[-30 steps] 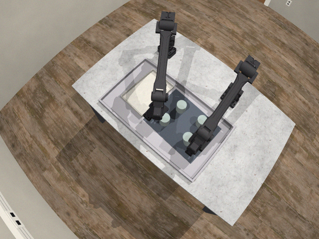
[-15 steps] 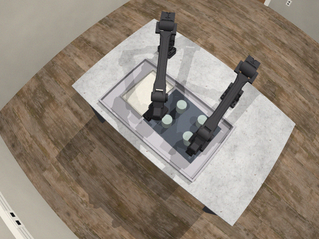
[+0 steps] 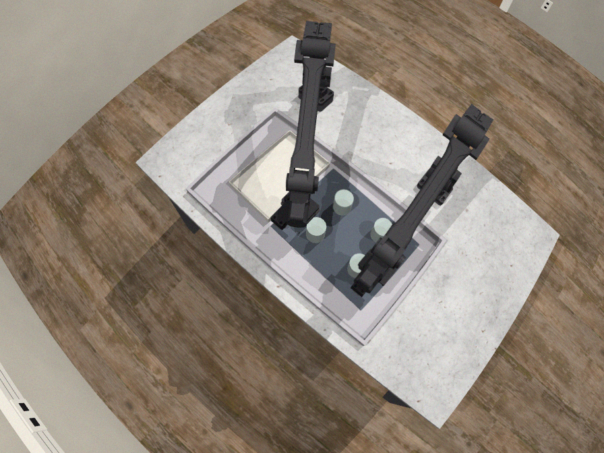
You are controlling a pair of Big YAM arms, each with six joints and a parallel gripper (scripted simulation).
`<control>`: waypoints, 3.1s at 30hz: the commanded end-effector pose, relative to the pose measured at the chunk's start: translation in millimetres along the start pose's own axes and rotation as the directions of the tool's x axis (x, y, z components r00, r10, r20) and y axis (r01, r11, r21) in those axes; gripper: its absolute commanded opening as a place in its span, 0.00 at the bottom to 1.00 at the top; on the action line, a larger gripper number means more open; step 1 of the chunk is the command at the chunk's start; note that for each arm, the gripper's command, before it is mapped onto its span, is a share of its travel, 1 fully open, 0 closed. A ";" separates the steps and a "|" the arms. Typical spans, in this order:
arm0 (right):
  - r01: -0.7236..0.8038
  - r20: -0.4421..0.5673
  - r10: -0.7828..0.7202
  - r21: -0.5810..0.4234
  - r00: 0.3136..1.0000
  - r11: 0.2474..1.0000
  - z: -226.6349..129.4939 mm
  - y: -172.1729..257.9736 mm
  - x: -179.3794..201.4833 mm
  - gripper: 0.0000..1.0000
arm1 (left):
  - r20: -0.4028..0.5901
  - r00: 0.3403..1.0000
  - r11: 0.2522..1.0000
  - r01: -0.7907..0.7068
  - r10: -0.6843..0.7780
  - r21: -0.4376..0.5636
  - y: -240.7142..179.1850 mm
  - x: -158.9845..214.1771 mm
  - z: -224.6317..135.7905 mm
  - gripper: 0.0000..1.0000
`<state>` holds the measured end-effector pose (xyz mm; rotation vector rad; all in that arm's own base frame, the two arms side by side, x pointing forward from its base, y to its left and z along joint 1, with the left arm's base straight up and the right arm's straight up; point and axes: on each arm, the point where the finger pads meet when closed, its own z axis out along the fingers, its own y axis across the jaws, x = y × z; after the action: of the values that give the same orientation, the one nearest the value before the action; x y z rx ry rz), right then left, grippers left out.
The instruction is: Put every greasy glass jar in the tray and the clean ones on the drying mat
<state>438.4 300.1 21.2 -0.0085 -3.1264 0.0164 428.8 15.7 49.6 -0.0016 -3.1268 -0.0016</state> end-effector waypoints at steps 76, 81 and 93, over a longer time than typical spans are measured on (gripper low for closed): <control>-0.007 0.380 0.031 -0.064 0.924 0.998 -82.6 49.2 4.4 0.60 | 0.725 0.677 0.980 -0.197 0.124 0.017 -43.7 49.8 -303.5 0.00; 0.002 0.509 0.023 -0.050 0.860 0.999 -66.2 65.2 6.8 0.60 | 0.786 0.595 0.956 -0.292 0.166 0.020 -60.9 99.0 -333.2 0.00; 0.054 0.588 -0.062 0.030 0.807 0.998 -47.3 75.3 7.2 0.83 | 0.875 0.428 0.889 -0.459 0.225 -0.004 -88.8 194.6 -361.8 0.00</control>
<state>428.4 365.9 70.2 0.0211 -3.7246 0.0389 272.6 -65.0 396.3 -0.8076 -3.9992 0.5413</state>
